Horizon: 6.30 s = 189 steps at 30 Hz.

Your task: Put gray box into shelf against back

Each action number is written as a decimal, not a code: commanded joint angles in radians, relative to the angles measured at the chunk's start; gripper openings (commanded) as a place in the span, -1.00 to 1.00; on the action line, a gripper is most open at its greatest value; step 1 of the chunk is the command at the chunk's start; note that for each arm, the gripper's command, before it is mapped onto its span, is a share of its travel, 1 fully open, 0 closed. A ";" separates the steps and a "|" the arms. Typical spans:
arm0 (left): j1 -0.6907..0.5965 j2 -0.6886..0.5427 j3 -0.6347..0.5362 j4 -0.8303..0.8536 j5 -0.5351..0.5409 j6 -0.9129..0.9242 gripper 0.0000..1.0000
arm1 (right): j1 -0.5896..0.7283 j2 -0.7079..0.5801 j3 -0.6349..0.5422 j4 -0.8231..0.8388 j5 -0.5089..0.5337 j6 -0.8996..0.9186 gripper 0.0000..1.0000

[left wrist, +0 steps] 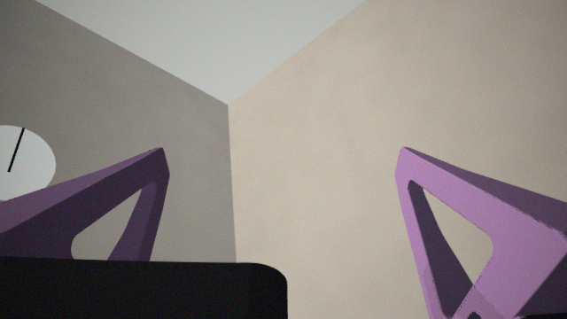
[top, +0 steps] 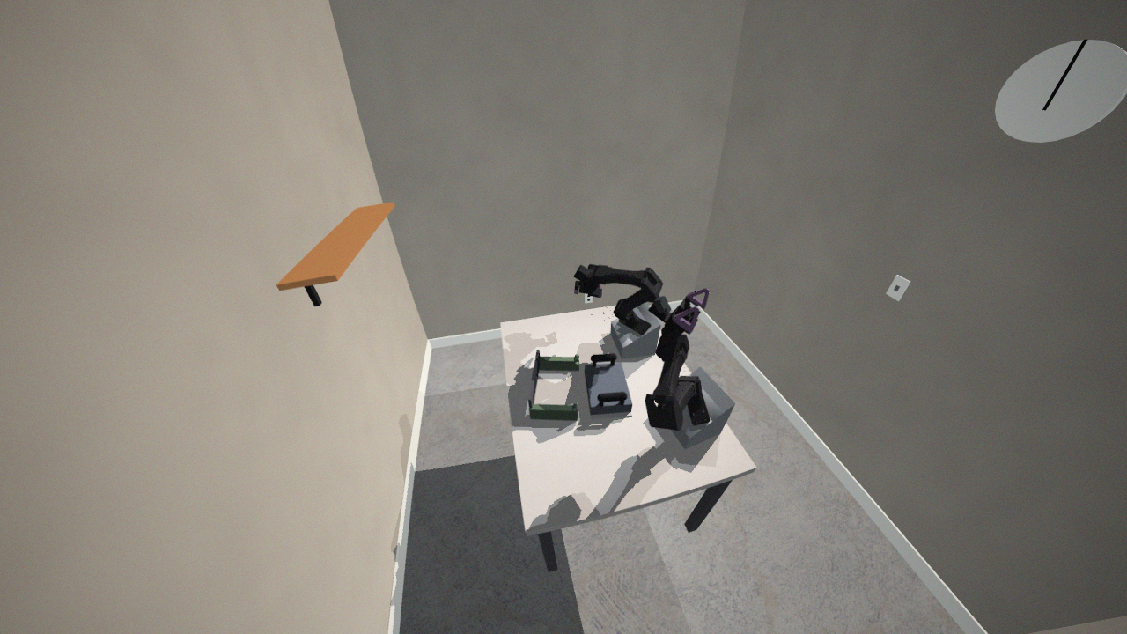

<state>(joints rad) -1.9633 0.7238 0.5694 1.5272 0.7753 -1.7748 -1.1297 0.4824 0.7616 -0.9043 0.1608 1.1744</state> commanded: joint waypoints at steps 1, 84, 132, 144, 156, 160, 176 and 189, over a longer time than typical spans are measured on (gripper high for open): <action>-0.001 0.001 0.011 0.002 -0.001 -0.001 1.00 | -0.002 -0.006 0.008 -0.006 0.012 -0.002 1.00; 1.004 0.302 0.298 -1.877 -1.047 0.966 1.00 | 1.451 0.571 0.172 -0.145 0.297 0.065 1.00; 1.432 0.452 0.273 -2.209 -1.295 1.319 1.00 | 1.851 0.795 0.084 0.051 0.335 -0.037 1.00; 1.494 0.503 0.228 -2.074 -1.261 1.377 1.00 | 1.794 0.836 0.016 0.189 0.315 -0.103 1.00; 1.478 0.481 0.262 -2.083 -1.266 1.373 -0.69 | 1.813 0.816 0.036 0.163 0.335 -0.091 1.00; 1.478 0.481 0.262 -2.082 -1.269 1.372 -0.69 | 1.813 0.816 0.036 0.156 0.335 -0.090 1.00; 1.478 0.481 0.262 -2.082 -1.267 1.373 -0.69 | 1.813 0.816 0.036 0.156 0.335 -0.089 -0.69; 1.478 0.481 0.262 -2.082 -1.262 1.373 -0.69 | 1.810 0.816 0.036 0.163 0.328 -0.087 -0.69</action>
<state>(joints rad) -0.4686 1.2316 0.7967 -0.5686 -0.4938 -0.4091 0.6689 1.3121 0.7975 -0.7597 0.4873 1.0912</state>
